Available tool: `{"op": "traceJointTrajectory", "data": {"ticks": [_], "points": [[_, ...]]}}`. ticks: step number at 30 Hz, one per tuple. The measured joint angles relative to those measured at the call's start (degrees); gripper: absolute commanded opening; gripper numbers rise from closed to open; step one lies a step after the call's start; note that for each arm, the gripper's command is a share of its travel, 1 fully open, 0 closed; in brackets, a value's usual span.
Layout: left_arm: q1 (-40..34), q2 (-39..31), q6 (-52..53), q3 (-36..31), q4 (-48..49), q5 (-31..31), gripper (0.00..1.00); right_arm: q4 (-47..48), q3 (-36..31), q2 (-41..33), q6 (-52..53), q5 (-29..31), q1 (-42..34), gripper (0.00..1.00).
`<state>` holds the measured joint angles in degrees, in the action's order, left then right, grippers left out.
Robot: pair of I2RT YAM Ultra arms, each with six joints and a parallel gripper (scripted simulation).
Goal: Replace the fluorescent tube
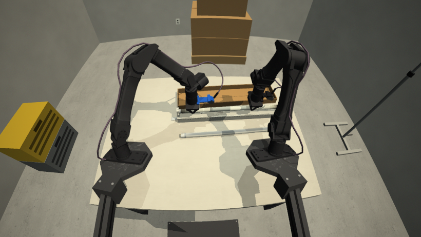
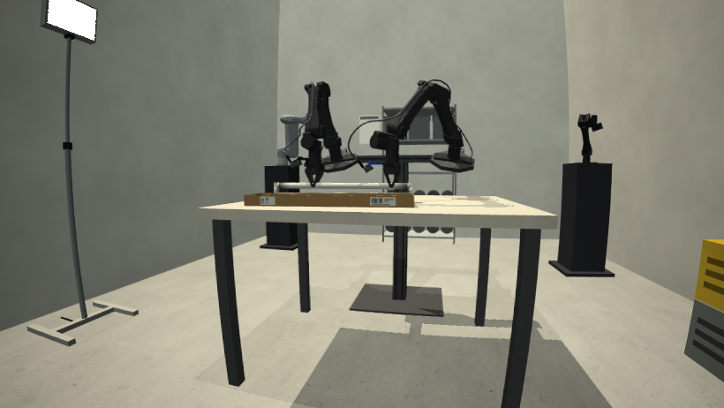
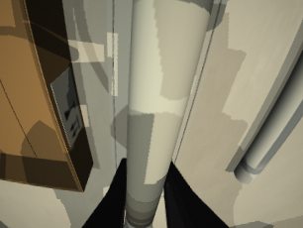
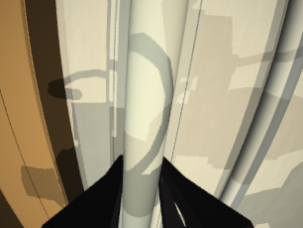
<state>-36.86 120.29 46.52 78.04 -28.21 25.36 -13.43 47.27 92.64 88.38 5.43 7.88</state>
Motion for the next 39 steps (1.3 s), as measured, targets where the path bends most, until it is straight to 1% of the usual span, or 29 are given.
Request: {"op": "traceJointTrajectory", "data": {"ticks": [3, 4, 20, 21, 39], "points": [[-0.1, -0.1, 0.0, -0.3, 0.4, 0.3, 0.11, 0.7, -0.5, -0.2, 0.0, 0.0, 0.0, 0.11], [-0.1, -0.1, 0.0, -0.4, 0.5, 0.3, 0.49, 0.7, -0.5, -0.1, 0.0, 0.0, 0.0, 0.11], [-0.3, -0.2, 0.1, -0.5, -0.5, 0.3, 0.49, 1.0, -0.6, -0.1, 0.0, 0.0, 0.0, 0.11], [-0.3, -0.2, 0.1, -0.5, -0.5, 0.3, 0.49, 1.0, -0.6, -0.1, 0.0, 0.0, 0.0, 0.49], [-0.3, -0.2, 0.1, -0.5, -0.5, 0.3, 0.49, 0.0, -0.8, -0.1, 0.0, 0.0, 0.2, 0.49]]}}
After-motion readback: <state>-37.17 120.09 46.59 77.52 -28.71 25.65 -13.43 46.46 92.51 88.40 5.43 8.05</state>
